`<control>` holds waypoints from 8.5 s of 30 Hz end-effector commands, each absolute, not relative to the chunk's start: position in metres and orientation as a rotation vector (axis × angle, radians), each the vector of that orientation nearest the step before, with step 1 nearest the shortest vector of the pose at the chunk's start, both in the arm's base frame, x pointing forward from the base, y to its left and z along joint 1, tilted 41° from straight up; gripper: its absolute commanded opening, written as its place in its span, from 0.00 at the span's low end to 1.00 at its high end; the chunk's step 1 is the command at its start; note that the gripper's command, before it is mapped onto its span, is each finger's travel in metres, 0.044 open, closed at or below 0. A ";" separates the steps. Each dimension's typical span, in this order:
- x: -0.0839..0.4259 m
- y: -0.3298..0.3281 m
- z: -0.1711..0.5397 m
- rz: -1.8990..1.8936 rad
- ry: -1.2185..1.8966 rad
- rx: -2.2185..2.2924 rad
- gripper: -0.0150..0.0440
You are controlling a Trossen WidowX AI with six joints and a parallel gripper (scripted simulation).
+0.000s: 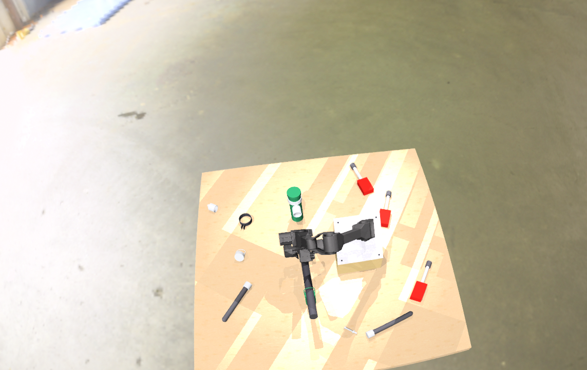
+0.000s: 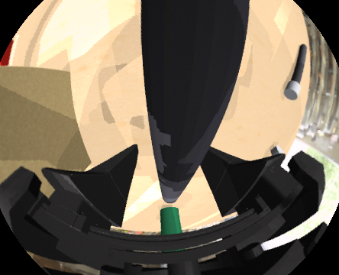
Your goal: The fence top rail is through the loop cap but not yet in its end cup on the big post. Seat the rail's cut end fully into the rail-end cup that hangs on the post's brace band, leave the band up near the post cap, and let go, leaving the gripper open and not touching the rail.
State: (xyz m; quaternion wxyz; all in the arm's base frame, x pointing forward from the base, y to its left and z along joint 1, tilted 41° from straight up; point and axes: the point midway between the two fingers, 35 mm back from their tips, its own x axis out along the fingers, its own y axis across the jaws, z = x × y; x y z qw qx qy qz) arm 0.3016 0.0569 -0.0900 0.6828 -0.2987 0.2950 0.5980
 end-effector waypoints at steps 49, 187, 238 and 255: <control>0.299 -0.010 -0.026 1.247 0.938 -0.940 0.25; 0.298 -0.028 -0.041 1.298 0.910 -0.909 0.25; 0.307 -0.039 -0.038 1.318 0.891 -0.896 0.25; 0.302 -0.047 -0.046 1.317 0.892 -0.896 0.25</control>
